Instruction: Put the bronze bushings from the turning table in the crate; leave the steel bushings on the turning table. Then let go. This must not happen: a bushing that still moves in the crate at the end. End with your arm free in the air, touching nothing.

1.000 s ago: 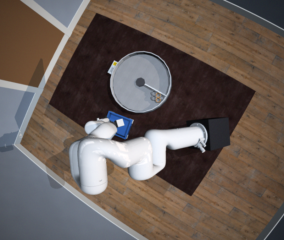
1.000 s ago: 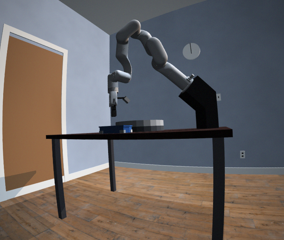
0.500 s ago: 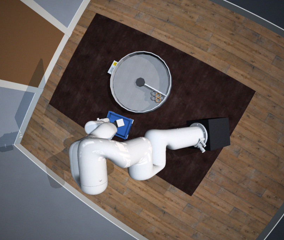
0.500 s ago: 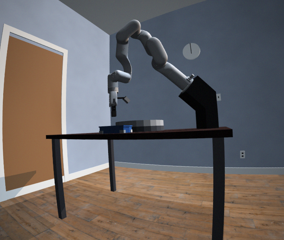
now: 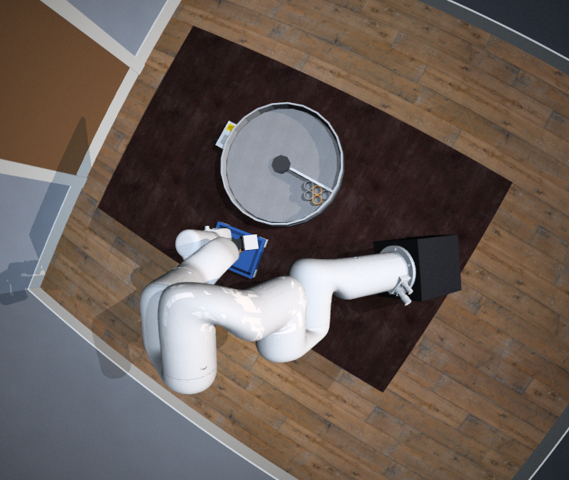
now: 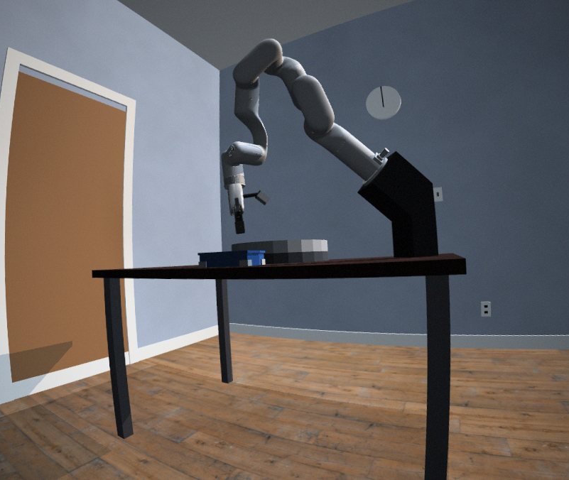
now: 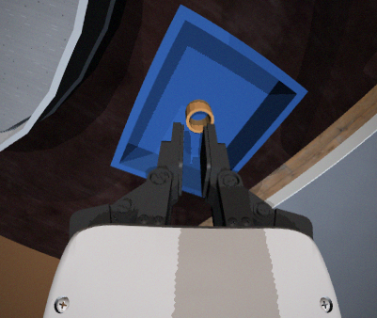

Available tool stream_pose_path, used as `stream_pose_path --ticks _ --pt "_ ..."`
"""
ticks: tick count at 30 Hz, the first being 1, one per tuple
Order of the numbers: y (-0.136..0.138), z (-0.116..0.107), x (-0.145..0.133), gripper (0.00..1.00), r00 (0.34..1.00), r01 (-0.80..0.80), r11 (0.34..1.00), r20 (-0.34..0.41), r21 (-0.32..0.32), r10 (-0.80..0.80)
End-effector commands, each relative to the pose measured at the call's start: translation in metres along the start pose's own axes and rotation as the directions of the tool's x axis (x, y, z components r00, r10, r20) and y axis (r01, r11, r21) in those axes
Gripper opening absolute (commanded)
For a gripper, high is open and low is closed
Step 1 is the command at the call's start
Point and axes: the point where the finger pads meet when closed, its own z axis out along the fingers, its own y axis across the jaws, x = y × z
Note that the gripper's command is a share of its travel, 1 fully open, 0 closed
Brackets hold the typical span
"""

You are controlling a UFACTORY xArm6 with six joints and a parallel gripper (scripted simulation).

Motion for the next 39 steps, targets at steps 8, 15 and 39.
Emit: stream_pose_path --ticks 8,15,39 --pt "-0.039 0.004 0.089 0.14 0.936 -0.319 0.944 -0.188 -0.09 0.298" --pt "-0.059 0.007 0.135 0.14 0.853 -0.479 0.871 -0.293 -0.108 0.433" --pt "-0.116 0.014 0.268 0.14 0.465 -0.845 0.532 -0.569 -0.056 0.678"
